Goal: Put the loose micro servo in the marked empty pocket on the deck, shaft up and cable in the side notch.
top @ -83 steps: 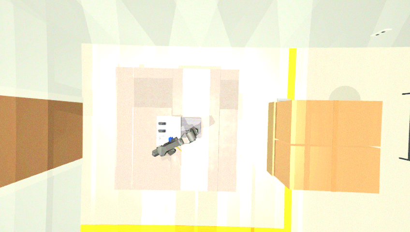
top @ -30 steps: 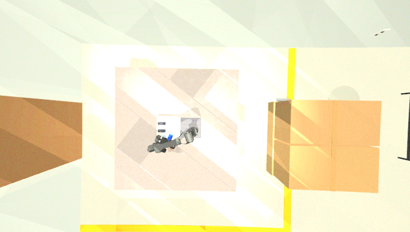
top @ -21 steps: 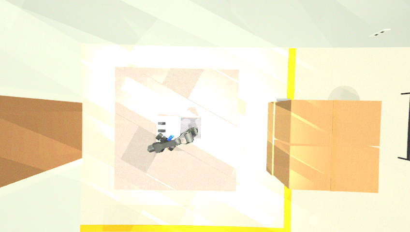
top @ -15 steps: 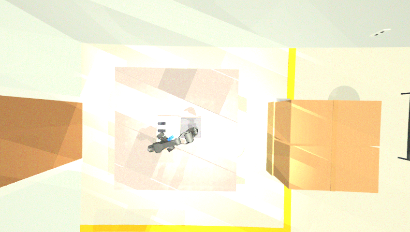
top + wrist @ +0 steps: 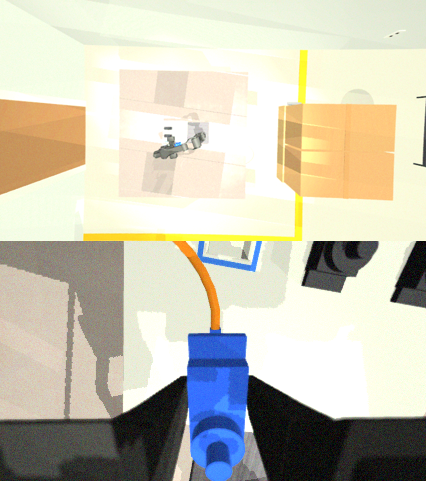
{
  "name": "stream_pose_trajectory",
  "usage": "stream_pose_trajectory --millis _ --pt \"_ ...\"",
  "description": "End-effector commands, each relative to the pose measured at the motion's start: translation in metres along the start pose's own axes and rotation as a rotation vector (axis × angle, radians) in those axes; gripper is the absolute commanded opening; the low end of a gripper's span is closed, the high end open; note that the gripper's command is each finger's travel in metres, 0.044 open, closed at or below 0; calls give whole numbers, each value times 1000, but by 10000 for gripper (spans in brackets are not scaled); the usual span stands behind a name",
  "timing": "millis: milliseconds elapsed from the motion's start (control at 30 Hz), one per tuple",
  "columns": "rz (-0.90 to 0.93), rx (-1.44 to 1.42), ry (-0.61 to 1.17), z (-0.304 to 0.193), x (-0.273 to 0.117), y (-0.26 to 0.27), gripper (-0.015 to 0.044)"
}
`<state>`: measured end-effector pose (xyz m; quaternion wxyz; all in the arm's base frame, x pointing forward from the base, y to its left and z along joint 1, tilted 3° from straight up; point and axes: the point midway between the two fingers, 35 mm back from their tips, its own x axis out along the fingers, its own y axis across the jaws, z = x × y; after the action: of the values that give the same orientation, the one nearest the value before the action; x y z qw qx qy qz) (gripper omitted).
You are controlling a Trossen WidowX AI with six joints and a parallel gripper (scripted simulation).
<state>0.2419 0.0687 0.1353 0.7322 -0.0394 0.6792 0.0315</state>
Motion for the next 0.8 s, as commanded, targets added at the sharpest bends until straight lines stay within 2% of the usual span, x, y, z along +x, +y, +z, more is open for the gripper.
stream_pose_trajectory --millis 0,300,767 --pt "3 138 -3 -1 -1 0 0" --pt "3 160 -4 3 -2 0 0" --pt "3 160 -9 58 -3 -9 0"
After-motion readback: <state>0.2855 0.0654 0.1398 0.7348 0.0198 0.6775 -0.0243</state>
